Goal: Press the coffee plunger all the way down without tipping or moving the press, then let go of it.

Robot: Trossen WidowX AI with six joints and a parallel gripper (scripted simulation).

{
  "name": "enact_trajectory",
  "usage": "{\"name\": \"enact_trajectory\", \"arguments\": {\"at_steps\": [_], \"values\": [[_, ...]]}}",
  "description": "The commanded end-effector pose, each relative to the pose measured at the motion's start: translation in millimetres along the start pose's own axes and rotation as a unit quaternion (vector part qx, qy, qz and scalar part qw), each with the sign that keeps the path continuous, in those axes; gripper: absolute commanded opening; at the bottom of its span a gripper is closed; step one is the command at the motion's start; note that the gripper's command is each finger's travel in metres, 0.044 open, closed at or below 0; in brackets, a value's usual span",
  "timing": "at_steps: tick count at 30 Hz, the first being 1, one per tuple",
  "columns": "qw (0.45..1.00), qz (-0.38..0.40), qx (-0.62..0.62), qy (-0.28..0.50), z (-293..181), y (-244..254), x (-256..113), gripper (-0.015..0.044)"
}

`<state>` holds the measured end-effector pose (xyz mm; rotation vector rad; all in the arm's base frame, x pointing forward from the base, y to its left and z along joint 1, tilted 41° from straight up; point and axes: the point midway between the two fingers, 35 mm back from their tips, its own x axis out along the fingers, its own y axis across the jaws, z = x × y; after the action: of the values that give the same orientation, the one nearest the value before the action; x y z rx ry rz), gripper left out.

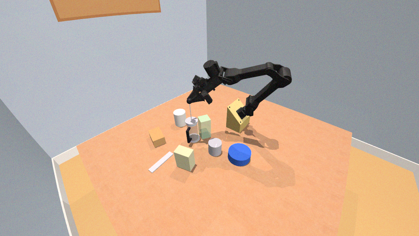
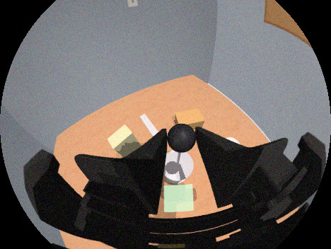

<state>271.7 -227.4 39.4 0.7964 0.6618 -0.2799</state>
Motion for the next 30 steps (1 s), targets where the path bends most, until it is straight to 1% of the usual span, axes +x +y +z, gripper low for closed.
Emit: {"name": "enact_trajectory", "arguments": {"at_steps": [1,30], "values": [[1.0,-0.002,0.002,0.006,-9,-1,6,0.0118],[1.0,-0.002,0.002,0.006,-46,-3,37,0.0118]]}}
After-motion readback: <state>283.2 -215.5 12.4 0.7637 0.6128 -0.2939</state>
